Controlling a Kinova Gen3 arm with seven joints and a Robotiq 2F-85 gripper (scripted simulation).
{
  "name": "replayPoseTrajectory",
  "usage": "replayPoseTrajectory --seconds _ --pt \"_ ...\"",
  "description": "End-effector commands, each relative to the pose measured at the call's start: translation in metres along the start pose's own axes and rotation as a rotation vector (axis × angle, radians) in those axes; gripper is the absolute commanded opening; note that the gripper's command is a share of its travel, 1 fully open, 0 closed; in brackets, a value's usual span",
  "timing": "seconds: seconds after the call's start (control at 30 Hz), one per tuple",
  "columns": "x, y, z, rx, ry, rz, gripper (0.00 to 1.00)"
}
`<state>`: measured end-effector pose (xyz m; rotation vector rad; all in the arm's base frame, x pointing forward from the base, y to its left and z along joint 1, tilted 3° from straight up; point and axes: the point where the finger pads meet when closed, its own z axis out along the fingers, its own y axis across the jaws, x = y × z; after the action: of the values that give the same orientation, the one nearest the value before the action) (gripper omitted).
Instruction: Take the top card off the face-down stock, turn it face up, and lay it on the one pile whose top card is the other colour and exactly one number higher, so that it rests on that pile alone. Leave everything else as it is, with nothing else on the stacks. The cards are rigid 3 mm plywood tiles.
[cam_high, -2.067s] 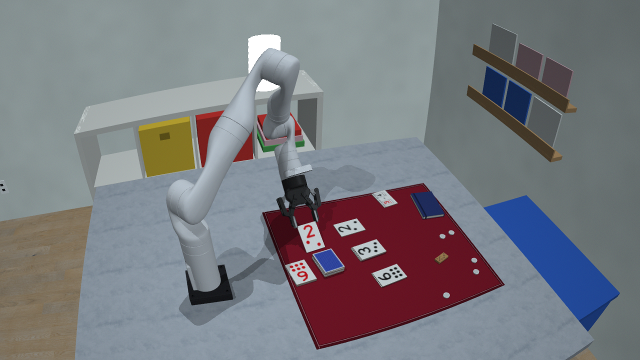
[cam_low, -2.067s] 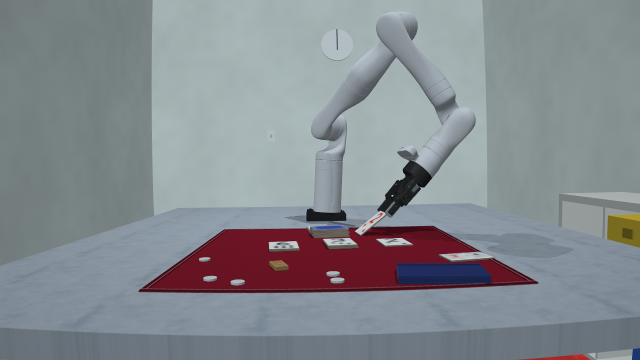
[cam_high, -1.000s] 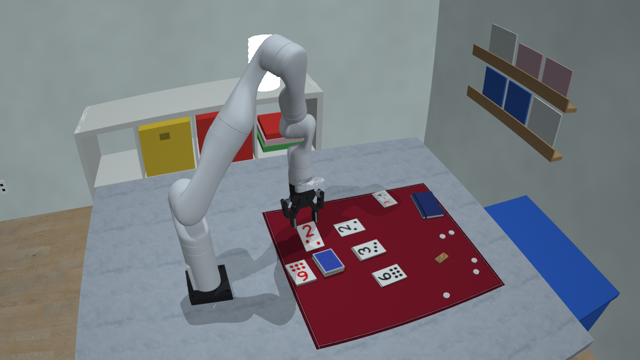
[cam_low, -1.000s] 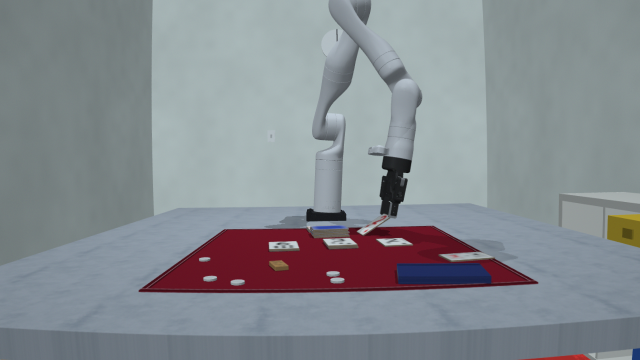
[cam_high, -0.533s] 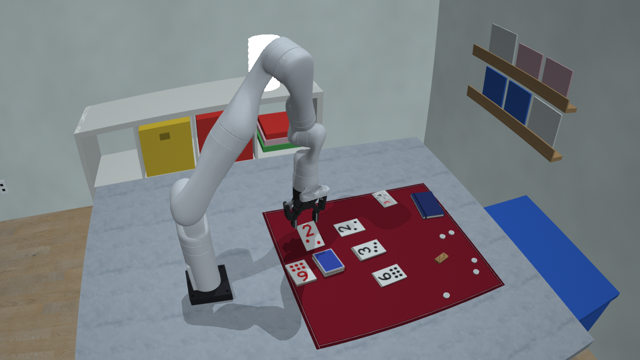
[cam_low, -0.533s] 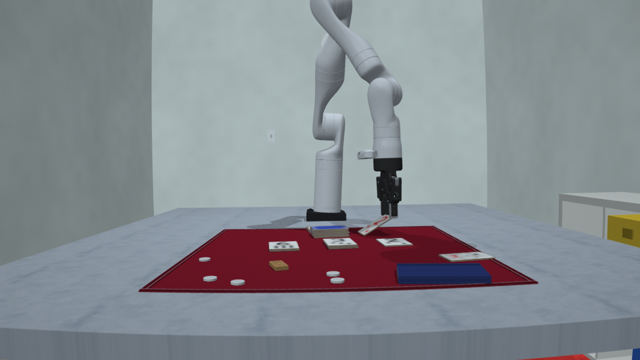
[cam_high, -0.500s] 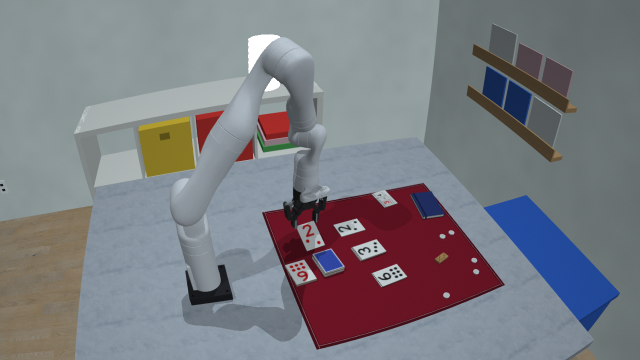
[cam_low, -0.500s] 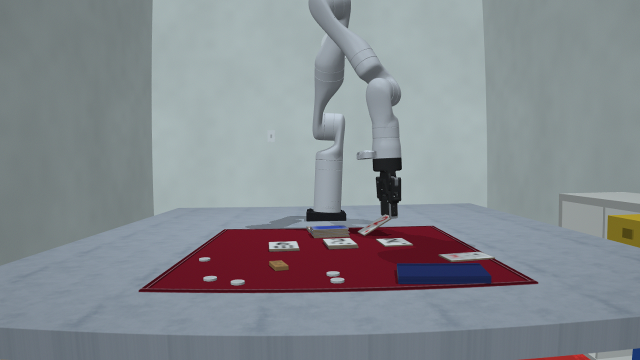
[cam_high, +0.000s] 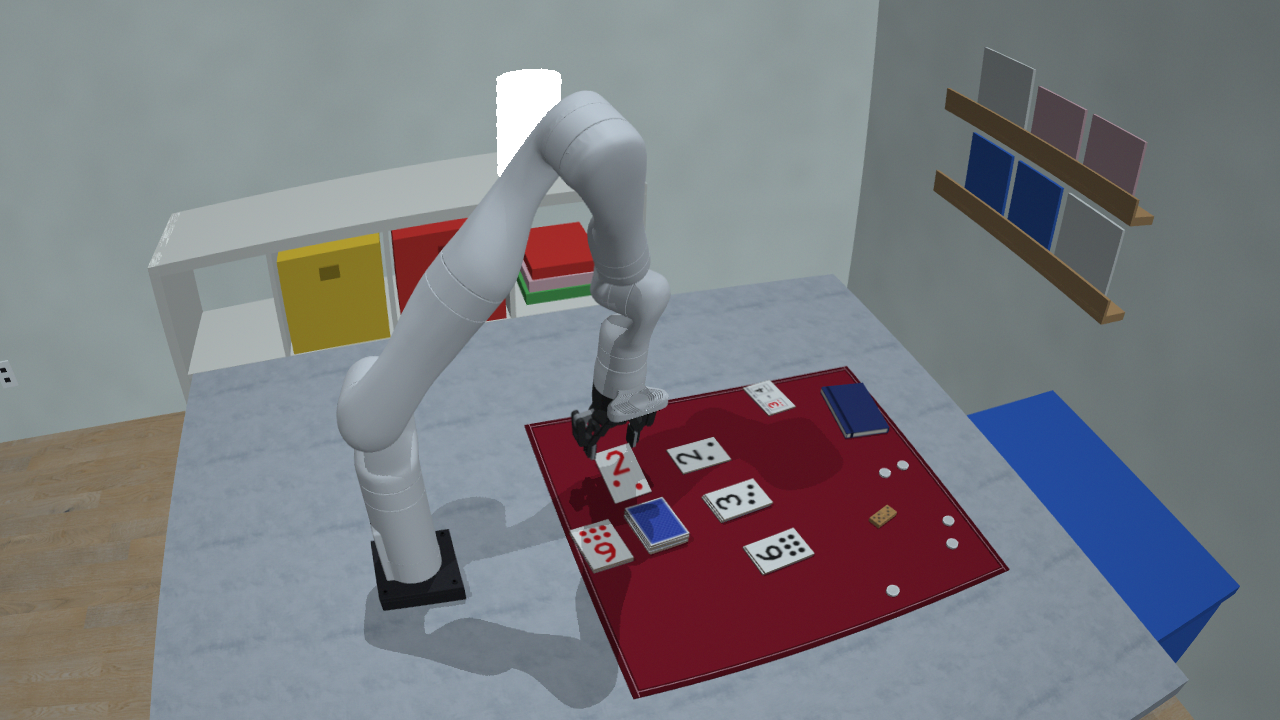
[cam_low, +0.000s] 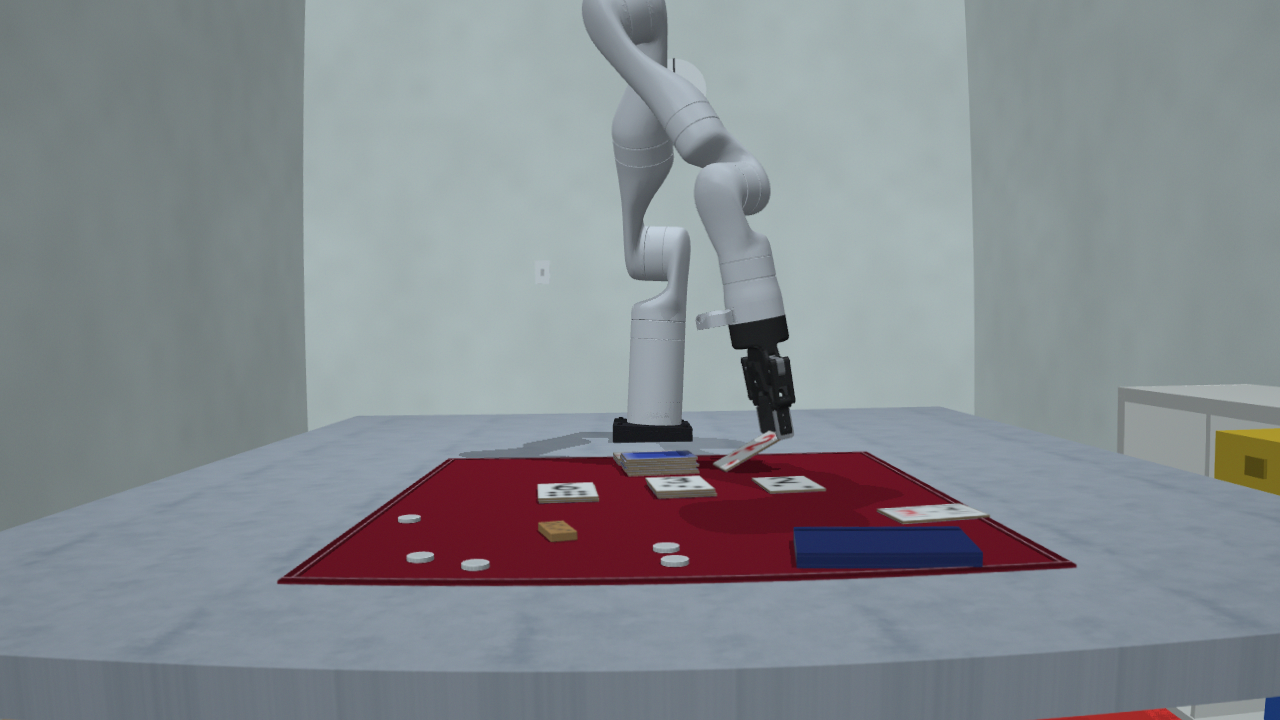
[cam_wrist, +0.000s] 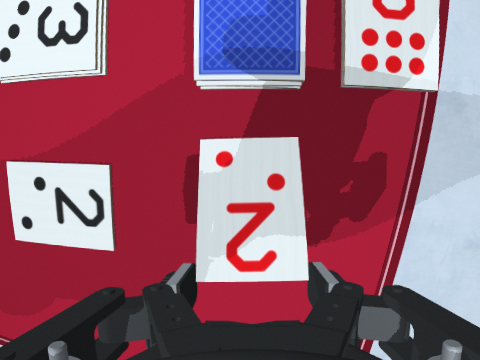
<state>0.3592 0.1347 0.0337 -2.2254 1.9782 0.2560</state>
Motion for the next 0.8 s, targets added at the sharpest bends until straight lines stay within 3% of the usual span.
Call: replayPoseTrajectory --seconds 0.0,0.77 --pt "0.0098 -0.0004 0.0008 -0.002 -0.024 0.028 0.71" --pt "0.0112 -0.0004 0.0040 -0.001 -0.145 0.028 0.71"
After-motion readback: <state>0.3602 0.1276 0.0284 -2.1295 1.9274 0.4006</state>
